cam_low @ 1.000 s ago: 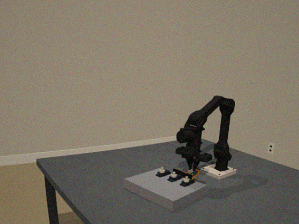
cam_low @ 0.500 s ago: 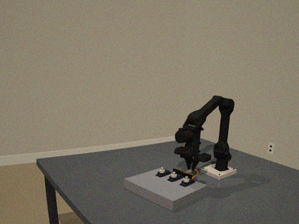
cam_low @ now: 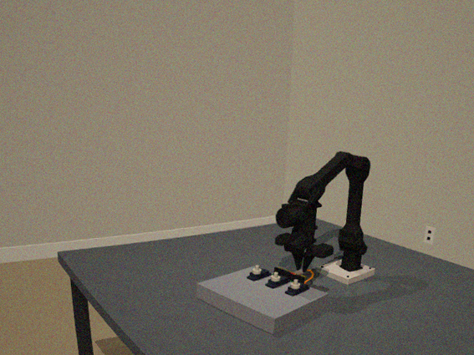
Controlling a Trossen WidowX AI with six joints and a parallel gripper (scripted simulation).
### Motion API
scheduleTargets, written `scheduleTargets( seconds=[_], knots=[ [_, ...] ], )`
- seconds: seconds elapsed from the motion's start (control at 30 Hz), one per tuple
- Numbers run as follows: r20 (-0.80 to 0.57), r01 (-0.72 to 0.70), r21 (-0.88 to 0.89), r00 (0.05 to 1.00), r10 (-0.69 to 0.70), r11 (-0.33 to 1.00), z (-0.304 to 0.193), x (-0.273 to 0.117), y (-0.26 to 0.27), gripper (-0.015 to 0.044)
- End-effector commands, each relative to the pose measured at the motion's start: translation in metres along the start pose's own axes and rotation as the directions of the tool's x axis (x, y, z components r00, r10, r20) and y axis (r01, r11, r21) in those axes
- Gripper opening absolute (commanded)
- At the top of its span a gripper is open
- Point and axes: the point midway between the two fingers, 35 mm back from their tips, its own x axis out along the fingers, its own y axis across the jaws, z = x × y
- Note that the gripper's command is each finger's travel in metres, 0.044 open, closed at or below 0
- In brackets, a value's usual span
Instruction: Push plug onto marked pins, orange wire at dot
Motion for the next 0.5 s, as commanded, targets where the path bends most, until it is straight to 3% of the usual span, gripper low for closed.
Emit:
scheduleTargets(
  seconds=[0.0,0.47],
  knots=[
    [0.010,0.005,0.001,1.000,-0.005,1.000,0.0056,-0.0023,0.0000,0.0000],
    [0.011,0.005,0.001,1.000,-0.005,1.000,0.0144,-0.0025,0.0020,0.0000]
  ],
)
